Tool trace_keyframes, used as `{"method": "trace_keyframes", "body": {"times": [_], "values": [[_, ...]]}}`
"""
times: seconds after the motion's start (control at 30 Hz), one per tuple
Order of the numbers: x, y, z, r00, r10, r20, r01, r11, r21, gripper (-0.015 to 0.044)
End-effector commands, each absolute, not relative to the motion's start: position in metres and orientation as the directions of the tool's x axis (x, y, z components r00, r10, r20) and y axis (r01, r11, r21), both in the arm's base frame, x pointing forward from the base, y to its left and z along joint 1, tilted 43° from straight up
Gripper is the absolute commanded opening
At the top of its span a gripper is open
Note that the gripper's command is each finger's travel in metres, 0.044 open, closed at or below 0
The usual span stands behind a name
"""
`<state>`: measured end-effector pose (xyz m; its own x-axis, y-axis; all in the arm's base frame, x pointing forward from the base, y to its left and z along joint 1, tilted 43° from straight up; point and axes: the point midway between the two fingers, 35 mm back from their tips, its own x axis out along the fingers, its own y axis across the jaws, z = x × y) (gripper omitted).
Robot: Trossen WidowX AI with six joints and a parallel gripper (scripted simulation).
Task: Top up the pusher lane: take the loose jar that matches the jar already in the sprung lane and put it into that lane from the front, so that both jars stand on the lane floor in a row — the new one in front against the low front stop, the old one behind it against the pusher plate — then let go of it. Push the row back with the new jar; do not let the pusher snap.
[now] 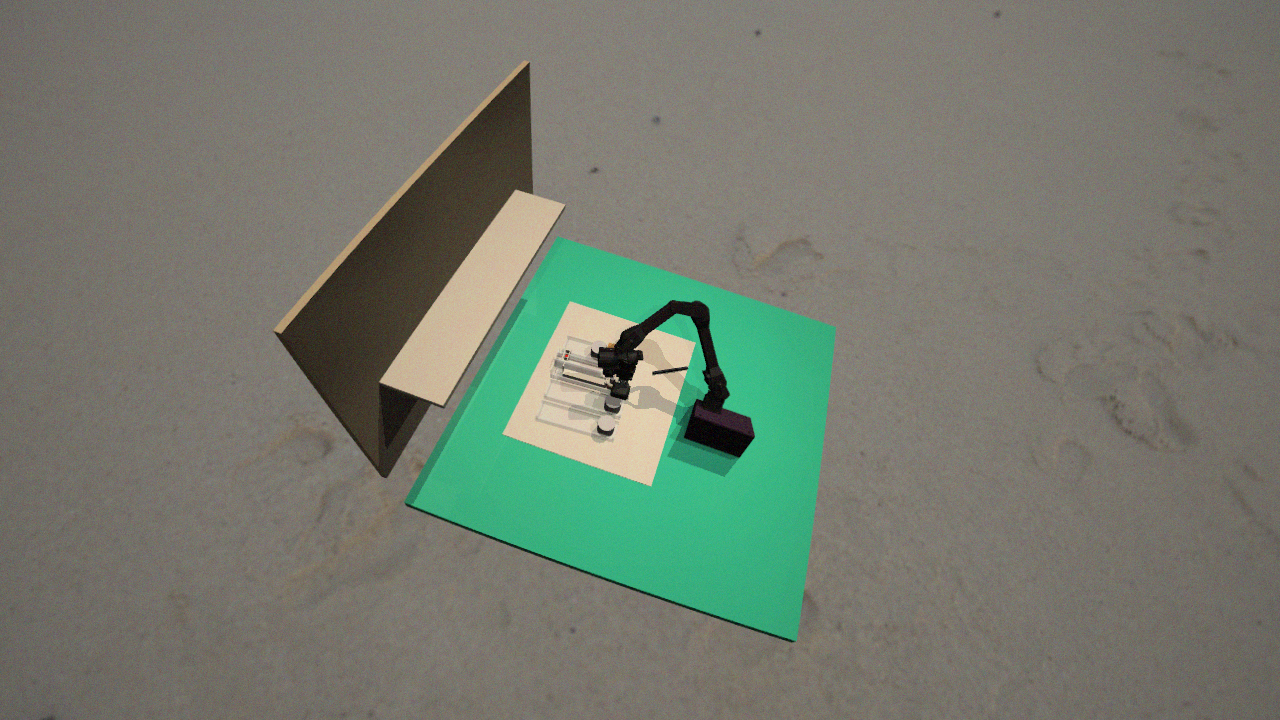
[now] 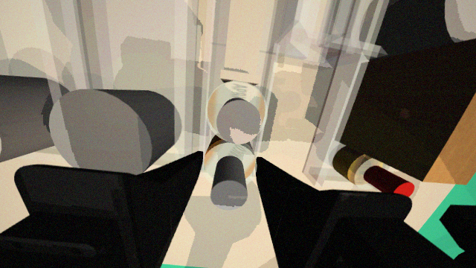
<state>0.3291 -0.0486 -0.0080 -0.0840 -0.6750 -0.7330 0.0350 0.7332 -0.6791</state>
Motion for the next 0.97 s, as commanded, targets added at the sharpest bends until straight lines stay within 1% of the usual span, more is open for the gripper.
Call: {"method": "trace_keyframes", "body": {"times": [0.0,0.47,0.93], "values": [[0.329,-0.049,-0.008,-0.085,-0.676,-0.732,0.040,0.732,-0.681,0.0288],[0.328,-0.034,0.007,-0.085,-0.675,-0.733,0.039,0.732,-0.680,0.0288],[0.283,-0.028,0.009,-0.087,-0.675,-0.733,0.037,0.733,-0.679,0.0288]]}}
